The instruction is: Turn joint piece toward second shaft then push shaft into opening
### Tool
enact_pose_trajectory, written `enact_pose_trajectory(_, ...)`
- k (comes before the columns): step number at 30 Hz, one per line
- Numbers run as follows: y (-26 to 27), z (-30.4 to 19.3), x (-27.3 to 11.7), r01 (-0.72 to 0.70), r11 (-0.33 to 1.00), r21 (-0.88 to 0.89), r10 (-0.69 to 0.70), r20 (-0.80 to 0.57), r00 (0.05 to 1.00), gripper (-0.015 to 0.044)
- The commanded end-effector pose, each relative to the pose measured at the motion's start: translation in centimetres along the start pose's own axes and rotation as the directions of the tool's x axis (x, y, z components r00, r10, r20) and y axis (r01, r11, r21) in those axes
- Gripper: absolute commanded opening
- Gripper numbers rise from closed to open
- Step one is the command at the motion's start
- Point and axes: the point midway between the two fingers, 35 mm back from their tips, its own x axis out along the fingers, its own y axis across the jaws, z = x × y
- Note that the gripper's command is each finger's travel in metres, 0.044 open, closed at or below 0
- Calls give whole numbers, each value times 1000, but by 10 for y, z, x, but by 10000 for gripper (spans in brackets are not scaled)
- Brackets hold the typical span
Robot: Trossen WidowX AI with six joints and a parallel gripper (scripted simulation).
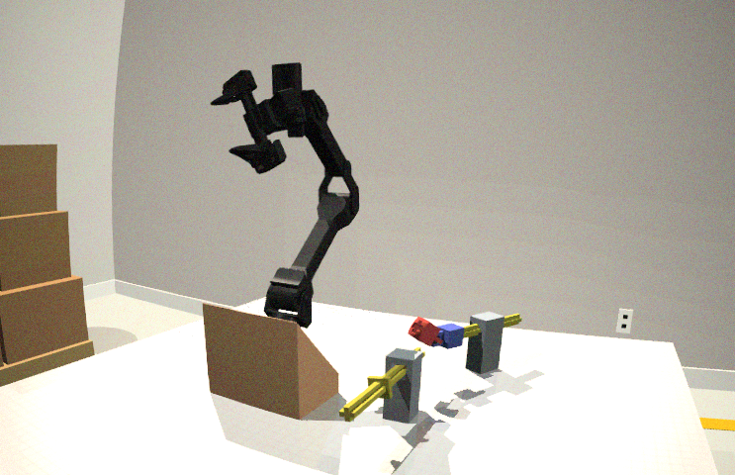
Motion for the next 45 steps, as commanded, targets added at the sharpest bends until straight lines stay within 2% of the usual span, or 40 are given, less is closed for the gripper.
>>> enact_pose_trajectory(1,36,29,-3,-121,992,-32,123,78,989,440)
enact_pose_trajectory(10,116,76,-25,-375,918,-127,393,181,901,440)
enact_pose_trajectory(20,207,102,-70,-636,735,-234,676,184,714,440)
enact_pose_trajectory(33,304,93,-148,-876,387,-288,918,28,396,440)
enact_pose_trajectory(41,346,69,-199,-957,158,-241,974,-122,191,440)
enact_pose_trajectory(45,352,64,-208,-967,120,-226,976,-150,156,440)
